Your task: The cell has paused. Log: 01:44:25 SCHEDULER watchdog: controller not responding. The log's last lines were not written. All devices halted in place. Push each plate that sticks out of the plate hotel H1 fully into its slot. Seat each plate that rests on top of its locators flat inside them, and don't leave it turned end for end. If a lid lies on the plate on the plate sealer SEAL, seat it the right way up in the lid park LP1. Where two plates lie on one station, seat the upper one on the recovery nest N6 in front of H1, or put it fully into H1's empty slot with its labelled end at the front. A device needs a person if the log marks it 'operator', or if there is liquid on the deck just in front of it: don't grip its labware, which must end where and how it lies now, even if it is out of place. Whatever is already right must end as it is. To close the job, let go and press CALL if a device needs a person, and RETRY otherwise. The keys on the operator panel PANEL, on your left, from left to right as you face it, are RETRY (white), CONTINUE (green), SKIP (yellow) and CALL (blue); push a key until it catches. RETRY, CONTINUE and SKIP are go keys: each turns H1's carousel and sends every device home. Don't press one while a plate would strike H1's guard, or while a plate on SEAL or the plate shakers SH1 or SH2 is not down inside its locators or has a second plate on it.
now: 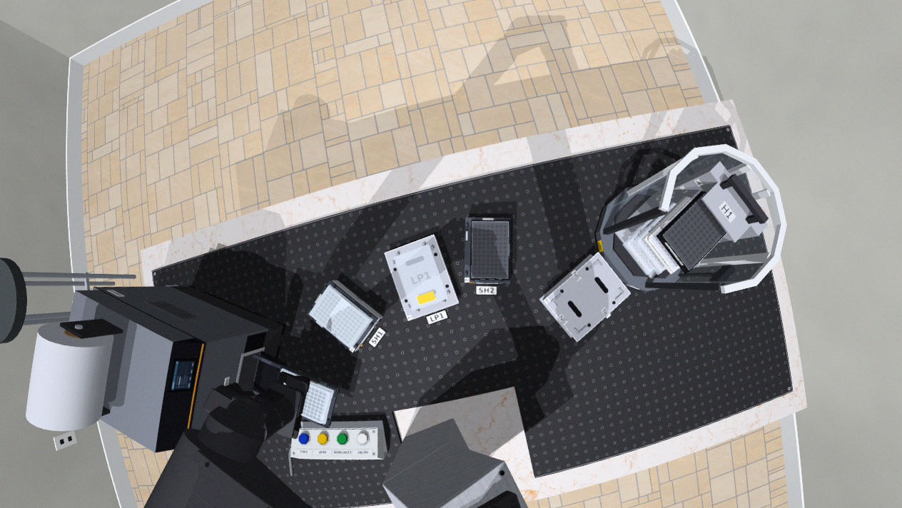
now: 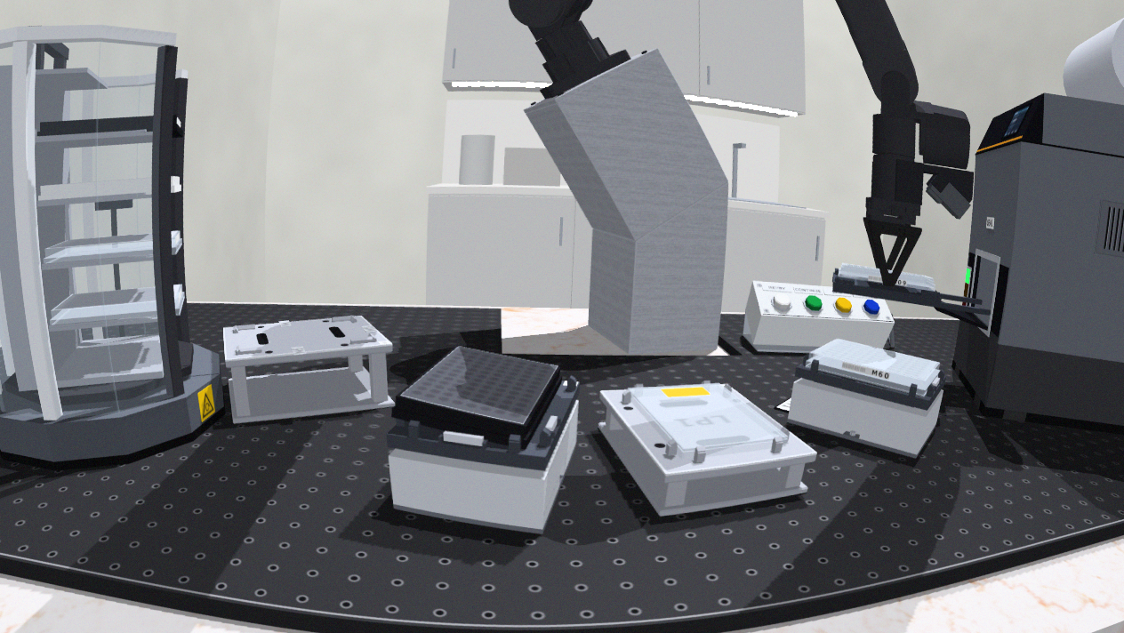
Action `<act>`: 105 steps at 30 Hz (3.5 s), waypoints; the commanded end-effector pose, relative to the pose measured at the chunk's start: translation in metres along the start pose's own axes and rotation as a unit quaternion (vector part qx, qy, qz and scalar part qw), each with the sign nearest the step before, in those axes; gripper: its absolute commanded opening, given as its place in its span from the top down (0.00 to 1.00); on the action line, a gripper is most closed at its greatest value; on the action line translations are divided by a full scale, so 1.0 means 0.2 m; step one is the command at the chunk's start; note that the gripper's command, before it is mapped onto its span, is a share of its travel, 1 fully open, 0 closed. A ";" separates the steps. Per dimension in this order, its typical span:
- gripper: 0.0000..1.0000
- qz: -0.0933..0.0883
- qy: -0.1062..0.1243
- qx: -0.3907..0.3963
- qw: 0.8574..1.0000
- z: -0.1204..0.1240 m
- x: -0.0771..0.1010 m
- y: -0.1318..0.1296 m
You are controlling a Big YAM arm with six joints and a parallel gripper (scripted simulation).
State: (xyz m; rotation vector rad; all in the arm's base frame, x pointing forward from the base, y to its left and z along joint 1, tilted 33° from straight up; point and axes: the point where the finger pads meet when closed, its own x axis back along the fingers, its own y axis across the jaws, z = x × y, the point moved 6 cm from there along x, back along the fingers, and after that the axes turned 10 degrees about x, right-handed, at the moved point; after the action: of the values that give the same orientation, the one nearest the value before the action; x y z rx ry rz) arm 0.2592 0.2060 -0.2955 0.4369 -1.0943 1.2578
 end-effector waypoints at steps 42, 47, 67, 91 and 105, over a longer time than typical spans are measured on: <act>0.16 0.005 -0.009 0.000 1.000 -0.02 0.09 0.01; 0.16 0.006 -0.013 -0.002 1.000 -0.04 0.11 0.00; 0.16 0.005 -0.011 -0.001 1.000 -0.04 0.13 0.01; 0.16 0.005 -0.011 -0.001 1.000 -0.03 0.16 0.01; 0.16 0.005 -0.012 -0.002 1.000 -0.04 0.18 0.01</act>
State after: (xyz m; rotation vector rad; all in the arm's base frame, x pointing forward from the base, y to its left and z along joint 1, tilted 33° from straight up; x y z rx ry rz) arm 0.2573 0.2156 -0.2801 0.4335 -1.0933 1.2548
